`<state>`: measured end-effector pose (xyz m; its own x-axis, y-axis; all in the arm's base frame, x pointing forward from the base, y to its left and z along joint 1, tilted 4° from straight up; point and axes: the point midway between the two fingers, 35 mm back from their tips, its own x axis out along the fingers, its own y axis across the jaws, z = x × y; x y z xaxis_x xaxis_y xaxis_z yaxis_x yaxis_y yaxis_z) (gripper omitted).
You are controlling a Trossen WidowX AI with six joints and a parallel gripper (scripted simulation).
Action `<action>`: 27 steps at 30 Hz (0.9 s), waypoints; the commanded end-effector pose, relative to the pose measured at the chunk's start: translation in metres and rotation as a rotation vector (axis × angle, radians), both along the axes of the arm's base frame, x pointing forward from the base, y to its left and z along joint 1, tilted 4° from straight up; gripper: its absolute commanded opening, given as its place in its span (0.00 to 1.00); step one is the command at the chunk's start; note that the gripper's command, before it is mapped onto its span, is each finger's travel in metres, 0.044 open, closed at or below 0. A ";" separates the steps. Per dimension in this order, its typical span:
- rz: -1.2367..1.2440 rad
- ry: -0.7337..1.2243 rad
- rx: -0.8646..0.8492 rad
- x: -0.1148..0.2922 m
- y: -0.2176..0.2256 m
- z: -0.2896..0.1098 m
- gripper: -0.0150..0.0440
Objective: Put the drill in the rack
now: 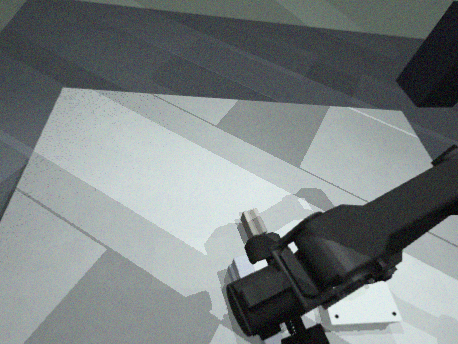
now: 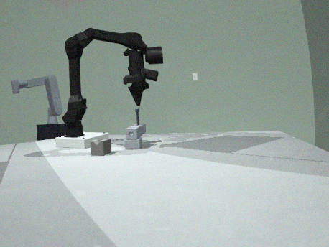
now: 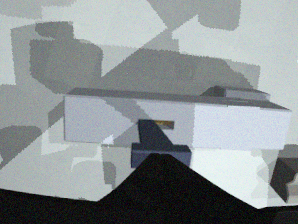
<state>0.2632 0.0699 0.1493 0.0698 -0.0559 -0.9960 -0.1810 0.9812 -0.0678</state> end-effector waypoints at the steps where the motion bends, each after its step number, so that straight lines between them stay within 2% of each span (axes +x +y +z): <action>1: 0.007 0.024 -0.011 -0.003 -0.003 -0.002 0.25; 27: 0.007 0.024 -0.011 -0.001 -0.003 -0.021 0.25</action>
<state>0.2627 0.0670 0.1342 0.0603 -0.0630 -0.9962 -0.1875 0.9795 -0.0733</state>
